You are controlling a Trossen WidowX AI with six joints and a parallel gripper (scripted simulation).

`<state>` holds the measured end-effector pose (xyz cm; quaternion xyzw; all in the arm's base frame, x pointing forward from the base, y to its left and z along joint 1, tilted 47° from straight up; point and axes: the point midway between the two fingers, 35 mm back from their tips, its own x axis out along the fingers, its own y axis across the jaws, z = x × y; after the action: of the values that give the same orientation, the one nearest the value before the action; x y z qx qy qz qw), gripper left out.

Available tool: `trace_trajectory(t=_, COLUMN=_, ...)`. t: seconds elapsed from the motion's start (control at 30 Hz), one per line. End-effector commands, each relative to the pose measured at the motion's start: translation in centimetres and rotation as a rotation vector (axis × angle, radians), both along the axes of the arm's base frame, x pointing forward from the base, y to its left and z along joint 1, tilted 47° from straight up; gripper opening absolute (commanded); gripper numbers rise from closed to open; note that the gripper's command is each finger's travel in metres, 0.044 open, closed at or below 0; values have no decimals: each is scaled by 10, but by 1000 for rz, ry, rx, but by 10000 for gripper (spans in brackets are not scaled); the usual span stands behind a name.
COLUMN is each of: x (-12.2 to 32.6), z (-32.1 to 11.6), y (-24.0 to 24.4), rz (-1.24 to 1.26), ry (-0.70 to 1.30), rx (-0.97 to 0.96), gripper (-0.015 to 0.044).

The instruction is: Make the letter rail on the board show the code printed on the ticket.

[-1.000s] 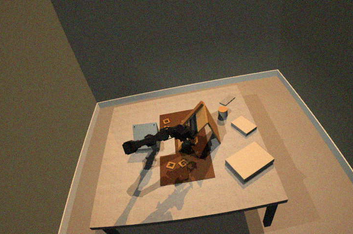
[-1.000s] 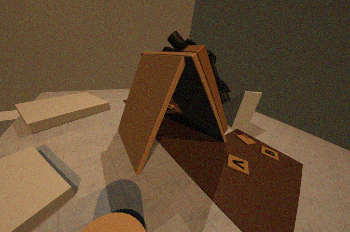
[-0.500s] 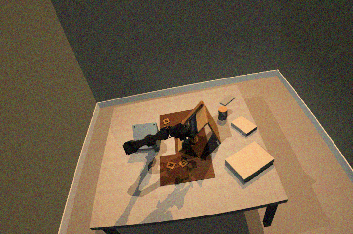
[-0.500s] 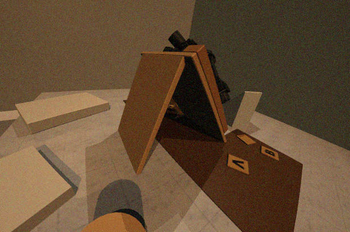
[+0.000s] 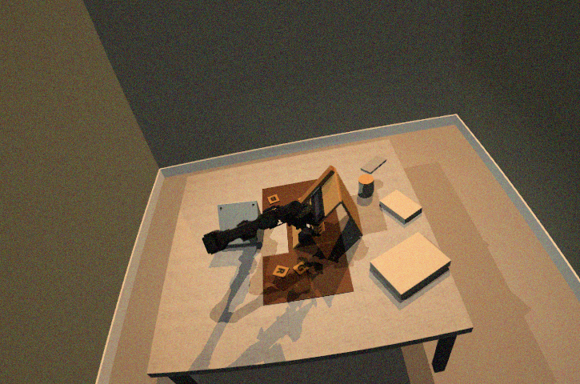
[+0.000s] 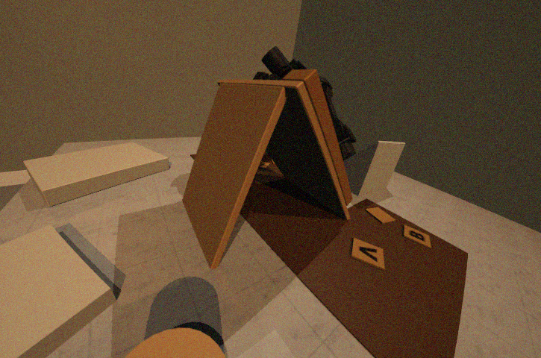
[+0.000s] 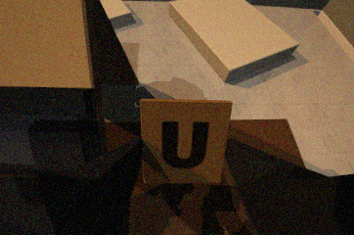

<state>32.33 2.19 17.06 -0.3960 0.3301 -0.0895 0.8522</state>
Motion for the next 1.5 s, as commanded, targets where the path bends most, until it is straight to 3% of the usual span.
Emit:
trace_trajectory(t=0.0, x=0, z=-2, y=1, rz=-5, ry=-3, rx=2, gripper=0)
trace_trajectory(t=1.47, x=-2, z=-18, y=16, rz=-5, ry=-2, rx=3, gripper=0)
